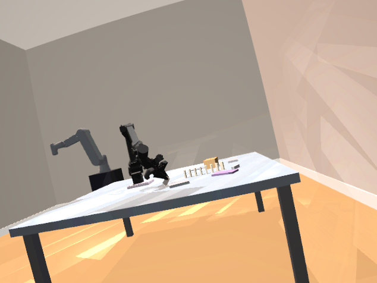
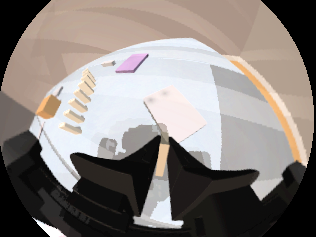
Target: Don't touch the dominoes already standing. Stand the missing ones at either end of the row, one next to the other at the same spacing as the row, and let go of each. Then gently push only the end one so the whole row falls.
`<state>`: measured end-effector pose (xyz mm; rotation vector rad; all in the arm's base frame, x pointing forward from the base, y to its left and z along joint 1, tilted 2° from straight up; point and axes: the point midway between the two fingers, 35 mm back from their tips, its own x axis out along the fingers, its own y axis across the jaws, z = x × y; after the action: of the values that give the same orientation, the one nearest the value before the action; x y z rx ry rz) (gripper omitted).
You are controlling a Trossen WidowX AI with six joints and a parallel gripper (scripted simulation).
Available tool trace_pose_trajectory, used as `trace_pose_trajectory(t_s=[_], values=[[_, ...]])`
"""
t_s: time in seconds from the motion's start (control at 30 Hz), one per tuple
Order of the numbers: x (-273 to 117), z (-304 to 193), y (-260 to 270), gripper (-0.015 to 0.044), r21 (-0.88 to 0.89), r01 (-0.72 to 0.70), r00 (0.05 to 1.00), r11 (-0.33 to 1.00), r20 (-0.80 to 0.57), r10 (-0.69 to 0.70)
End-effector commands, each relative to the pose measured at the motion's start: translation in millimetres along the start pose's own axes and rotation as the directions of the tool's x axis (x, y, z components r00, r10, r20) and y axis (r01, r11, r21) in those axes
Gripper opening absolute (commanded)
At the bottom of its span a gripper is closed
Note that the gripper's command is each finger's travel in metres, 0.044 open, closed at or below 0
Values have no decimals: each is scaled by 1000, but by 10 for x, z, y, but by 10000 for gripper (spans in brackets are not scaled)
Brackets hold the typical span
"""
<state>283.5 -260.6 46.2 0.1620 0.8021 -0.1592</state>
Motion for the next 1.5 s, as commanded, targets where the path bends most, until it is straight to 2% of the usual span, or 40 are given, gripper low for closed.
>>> trace_pose_trajectory(t_s=[0.0,0.63,1.47], values=[[26,-49,-19,24,29,-18,998,999,61,16],[-130,-206,-128,24,75,-79,927,994,372,46],[-611,-522,234,24,-109,-144,760,984,624,180]])
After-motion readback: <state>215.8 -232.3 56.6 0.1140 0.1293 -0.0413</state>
